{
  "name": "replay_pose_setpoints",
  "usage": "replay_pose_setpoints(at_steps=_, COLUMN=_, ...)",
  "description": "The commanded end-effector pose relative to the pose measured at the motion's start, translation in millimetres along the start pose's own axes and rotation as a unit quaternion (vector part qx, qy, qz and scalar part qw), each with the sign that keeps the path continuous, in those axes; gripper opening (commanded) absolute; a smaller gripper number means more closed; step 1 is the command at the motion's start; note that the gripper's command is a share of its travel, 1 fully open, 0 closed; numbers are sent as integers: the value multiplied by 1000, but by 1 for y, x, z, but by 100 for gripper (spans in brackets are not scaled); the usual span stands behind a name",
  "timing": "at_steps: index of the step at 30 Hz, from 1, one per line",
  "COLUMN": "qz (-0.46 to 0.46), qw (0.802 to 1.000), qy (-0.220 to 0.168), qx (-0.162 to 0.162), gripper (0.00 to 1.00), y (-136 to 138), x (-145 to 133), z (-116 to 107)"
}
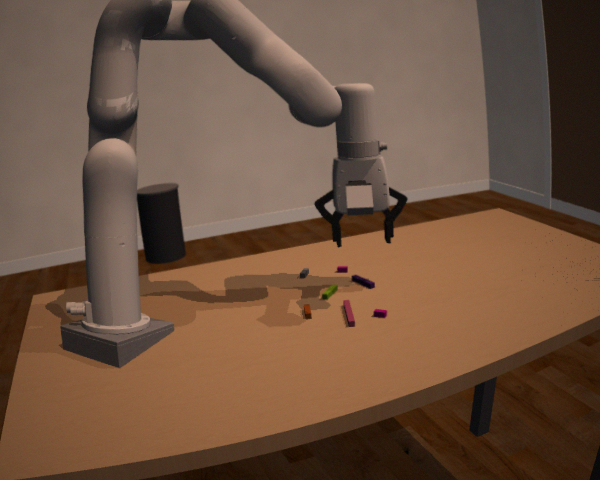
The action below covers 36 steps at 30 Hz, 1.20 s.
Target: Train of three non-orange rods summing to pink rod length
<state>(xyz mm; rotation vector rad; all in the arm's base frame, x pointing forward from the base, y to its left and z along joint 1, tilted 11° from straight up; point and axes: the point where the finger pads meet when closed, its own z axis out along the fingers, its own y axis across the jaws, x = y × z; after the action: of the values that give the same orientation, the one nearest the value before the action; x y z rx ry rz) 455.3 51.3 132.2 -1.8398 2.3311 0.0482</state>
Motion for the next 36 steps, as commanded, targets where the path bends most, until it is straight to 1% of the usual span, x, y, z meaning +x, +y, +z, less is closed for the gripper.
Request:
replay_pose_setpoints(at_steps=1, qz=-84, qw=996, qy=-6, qx=2, gripper=100, y=1, x=-11, z=-1)
replay_pose_setpoints(at_steps=5, qz=-149, qw=989, qy=-6, qx=2, gripper=100, y=3, x=-20, z=0)
replay_pose_setpoints(at_steps=9, qz=-214, qw=977, qy=-6, qx=3, gripper=100, y=6, x=-29, z=1)
replay_pose_setpoints(at_steps=11, qz=-214, qw=977, qy=-6, qx=3, gripper=100, y=6, x=-29, z=1)
replay_pose_setpoints(at_steps=12, qz=-256, qw=967, qy=-6, qx=3, gripper=100, y=8, x=-35, z=1)
replay_pose_setpoints(at_steps=16, qz=-306, qw=952, qy=-6, qx=4, gripper=100, y=10, x=-42, z=2)
replay_pose_setpoints(at_steps=21, qz=-384, qw=923, qy=-6, qx=4, gripper=100, y=14, x=-53, z=3)
replay_pose_setpoints(at_steps=26, qz=-459, qw=888, qy=-6, qx=5, gripper=100, y=18, x=-64, z=3)
replay_pose_setpoints(at_steps=28, qz=-459, qw=888, qy=-6, qx=5, gripper=100, y=18, x=-64, z=3)
replay_pose_setpoints(at_steps=30, qz=-507, qw=862, qy=-6, qx=6, gripper=100, y=21, x=-71, z=4)
replay_pose_setpoints(at_steps=32, qz=-527, qw=850, qy=-6, qx=6, gripper=100, y=22, x=-75, z=4)
replay_pose_setpoints(at_steps=36, qz=-581, qw=814, qy=-6, qx=7, gripper=100, y=26, x=-83, z=4)
